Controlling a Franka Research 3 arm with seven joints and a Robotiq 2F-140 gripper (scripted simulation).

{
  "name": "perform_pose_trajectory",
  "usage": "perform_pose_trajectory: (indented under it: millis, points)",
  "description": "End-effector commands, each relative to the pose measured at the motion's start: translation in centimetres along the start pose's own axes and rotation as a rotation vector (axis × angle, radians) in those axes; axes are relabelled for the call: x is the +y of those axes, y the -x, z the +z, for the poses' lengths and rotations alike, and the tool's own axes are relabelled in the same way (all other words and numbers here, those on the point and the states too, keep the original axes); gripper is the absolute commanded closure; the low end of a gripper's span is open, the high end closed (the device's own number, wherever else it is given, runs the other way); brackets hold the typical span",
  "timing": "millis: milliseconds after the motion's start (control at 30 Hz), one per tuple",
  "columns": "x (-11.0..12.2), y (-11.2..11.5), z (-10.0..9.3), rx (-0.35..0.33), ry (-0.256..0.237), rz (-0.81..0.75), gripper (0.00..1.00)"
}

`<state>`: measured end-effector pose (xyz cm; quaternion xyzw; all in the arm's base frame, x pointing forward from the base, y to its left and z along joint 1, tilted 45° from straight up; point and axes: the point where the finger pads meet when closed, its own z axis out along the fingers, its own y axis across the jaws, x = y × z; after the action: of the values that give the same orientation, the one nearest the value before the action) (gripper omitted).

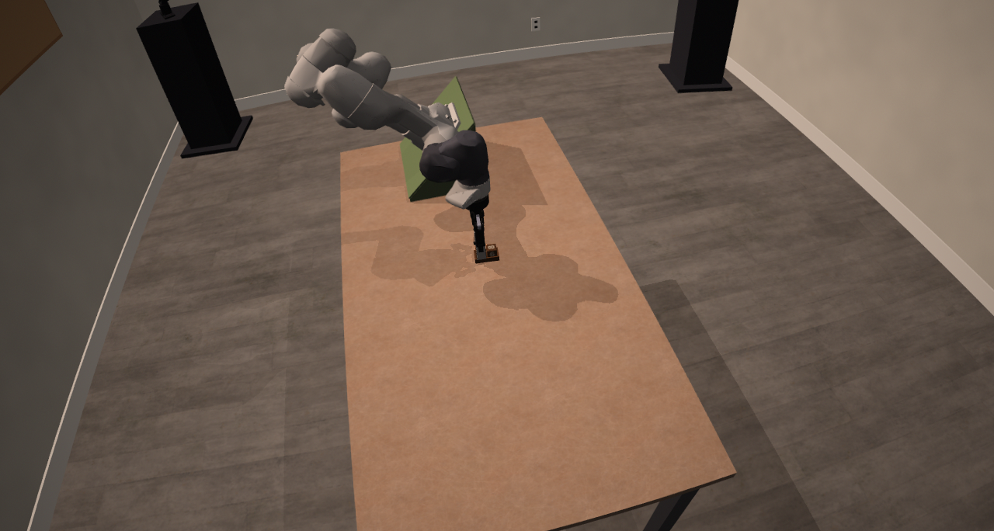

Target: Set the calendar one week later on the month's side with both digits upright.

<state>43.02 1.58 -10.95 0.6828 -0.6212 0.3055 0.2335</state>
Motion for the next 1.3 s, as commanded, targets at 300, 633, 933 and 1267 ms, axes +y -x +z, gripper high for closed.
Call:
perform_pose_trajectory:
  millis: [300, 633, 933, 1267]
  points:
    - [-0.16, 0.07, 0.04, -0.003, -0.003, 0.009, 0.72]
    - [-0.16, 0.07, 0.04, -0.003, -0.003, 0.009, 0.72]
    - [-0.16, 0.07, 0.04, -0.003, -0.003, 0.009, 0.84]
    - [-0.16, 0.07, 0.04, -0.003, -0.003, 0.009, 0.84]
